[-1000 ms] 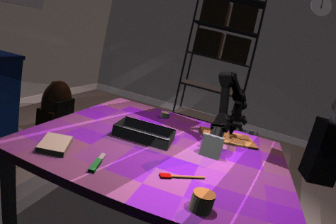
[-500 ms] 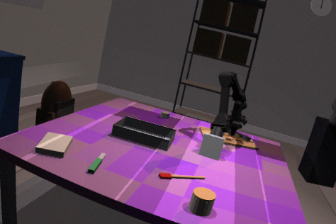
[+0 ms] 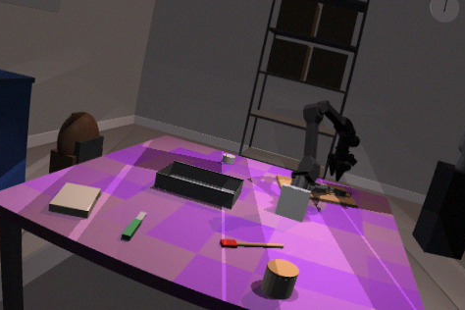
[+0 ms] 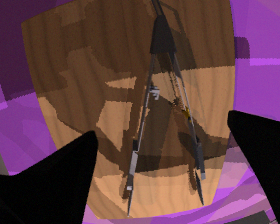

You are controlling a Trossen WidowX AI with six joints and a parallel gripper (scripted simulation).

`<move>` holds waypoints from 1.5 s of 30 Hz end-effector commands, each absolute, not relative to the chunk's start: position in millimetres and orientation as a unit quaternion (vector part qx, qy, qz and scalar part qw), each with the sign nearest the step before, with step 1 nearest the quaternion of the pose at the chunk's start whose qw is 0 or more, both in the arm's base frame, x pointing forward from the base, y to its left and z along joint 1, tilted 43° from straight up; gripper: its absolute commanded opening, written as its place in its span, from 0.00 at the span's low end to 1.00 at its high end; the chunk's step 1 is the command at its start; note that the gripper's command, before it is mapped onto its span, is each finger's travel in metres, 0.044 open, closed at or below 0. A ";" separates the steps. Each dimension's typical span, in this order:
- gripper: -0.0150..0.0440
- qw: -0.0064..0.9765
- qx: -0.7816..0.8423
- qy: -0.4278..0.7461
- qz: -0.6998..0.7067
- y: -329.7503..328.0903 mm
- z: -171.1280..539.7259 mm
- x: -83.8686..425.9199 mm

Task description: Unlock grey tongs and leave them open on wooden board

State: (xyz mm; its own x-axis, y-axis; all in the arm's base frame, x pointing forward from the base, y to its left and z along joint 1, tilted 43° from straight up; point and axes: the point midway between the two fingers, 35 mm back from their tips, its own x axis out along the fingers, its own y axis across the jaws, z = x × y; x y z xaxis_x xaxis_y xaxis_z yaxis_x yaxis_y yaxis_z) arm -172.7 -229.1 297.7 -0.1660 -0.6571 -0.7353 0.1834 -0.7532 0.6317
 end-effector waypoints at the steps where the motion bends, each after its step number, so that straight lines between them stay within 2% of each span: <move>1: 1.00 0.286 0.582 -0.203 -0.734 -212.9 322.7 -201.9; 9: 1.00 0.291 0.575 -0.216 -0.734 -175.7 359.1 -243.6; 18: 1.00 0.285 0.545 -0.243 -0.750 -151.6 380.7 -228.6; 45: 1.00 0.285 0.545 -0.243 -0.750 -151.6 380.7 -228.6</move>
State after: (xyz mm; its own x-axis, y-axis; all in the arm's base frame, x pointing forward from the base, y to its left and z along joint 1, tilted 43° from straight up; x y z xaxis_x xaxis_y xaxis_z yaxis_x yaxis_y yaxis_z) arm -229.5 -151.2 380.2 -0.2470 -0.6887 -0.6817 0.1569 -0.7226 0.6732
